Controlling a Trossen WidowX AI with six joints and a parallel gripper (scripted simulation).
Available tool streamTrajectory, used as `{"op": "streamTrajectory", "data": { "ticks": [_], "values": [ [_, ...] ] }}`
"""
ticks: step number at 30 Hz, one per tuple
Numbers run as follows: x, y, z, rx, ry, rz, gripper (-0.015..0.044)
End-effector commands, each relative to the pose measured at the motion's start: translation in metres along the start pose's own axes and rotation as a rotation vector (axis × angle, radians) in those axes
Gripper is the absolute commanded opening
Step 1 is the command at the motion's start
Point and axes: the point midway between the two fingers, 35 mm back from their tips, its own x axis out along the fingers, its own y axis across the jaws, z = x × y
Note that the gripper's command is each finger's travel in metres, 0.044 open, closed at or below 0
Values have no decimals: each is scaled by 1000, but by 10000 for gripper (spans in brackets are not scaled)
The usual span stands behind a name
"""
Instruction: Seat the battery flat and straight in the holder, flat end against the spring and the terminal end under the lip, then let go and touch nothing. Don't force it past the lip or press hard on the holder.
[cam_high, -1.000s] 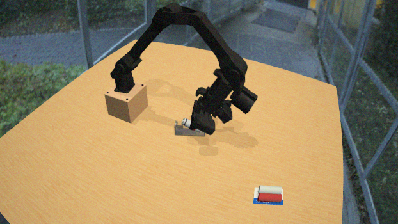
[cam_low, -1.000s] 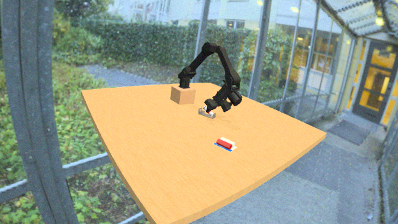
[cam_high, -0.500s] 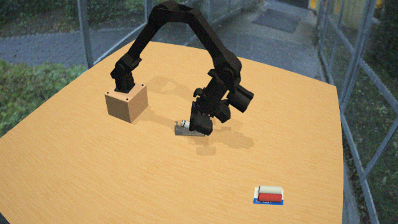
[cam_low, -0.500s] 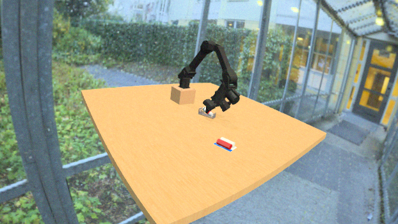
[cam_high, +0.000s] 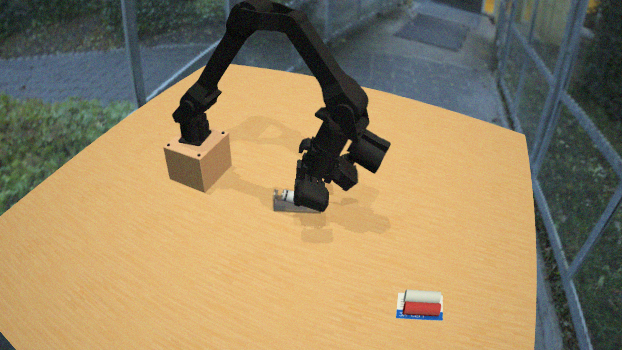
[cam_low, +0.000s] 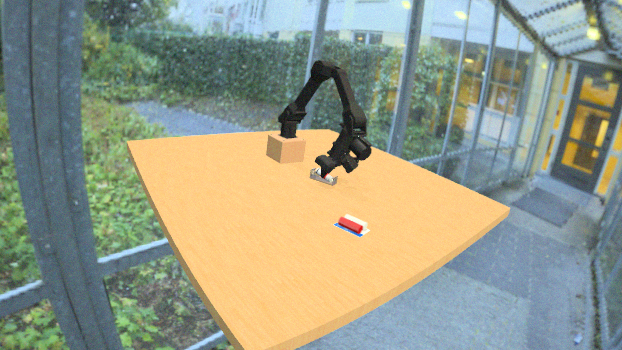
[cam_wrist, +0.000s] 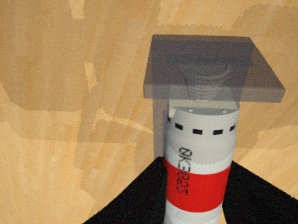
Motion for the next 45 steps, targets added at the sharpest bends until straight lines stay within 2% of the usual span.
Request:
{"op": "streamTrajectory", "data": {
  "ticks": [1, 34, 45],
  "values": [
    [-1, 0, 5, 0, -47, 5, 83],
    [5, 0, 2, -11, -219, -2, 83],
    [5, 0, 2, -11, -219, -2, 83]
  ]
}}
